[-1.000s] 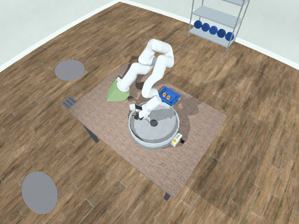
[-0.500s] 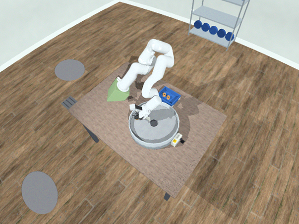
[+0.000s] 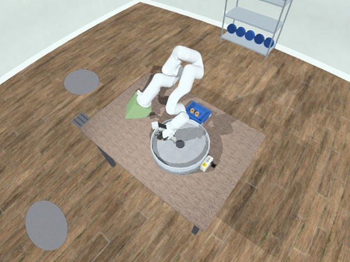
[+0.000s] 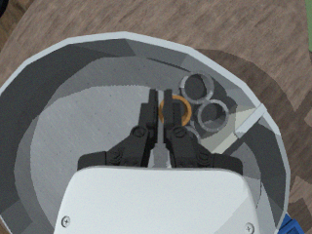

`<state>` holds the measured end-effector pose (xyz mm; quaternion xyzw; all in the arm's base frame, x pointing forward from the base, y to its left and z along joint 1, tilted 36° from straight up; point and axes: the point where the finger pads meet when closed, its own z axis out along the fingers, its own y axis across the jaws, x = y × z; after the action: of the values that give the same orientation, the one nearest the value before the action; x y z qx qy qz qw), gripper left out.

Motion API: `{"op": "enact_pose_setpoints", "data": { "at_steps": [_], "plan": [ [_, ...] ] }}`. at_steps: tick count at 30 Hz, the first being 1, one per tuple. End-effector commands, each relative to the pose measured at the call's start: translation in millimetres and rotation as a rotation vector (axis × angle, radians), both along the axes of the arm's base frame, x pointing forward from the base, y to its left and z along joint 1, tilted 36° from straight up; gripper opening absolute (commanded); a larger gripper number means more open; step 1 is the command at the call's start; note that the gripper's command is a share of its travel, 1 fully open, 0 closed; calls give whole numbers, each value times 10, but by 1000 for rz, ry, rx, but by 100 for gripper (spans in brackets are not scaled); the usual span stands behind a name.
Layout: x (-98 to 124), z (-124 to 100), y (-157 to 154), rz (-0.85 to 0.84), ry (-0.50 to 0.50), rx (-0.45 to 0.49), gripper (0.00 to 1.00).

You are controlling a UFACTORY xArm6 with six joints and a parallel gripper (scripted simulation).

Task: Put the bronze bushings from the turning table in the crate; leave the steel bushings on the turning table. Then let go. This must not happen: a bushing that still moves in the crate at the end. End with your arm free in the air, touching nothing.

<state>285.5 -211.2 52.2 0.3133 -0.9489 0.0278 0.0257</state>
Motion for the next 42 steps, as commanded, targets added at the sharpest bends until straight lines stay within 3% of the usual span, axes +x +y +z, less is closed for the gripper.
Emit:
{"op": "enact_pose_setpoints", "data": {
  "at_steps": [1,17,32,42],
  "plan": [
    [4,5,-3,0,-1,-1,0],
    [-29,59,-26,0,-1,-1,0],
    [-338,565,-231,0,-1,-1,0],
    [-376,627,-256,0,-1,-1,0]
  ]
}}
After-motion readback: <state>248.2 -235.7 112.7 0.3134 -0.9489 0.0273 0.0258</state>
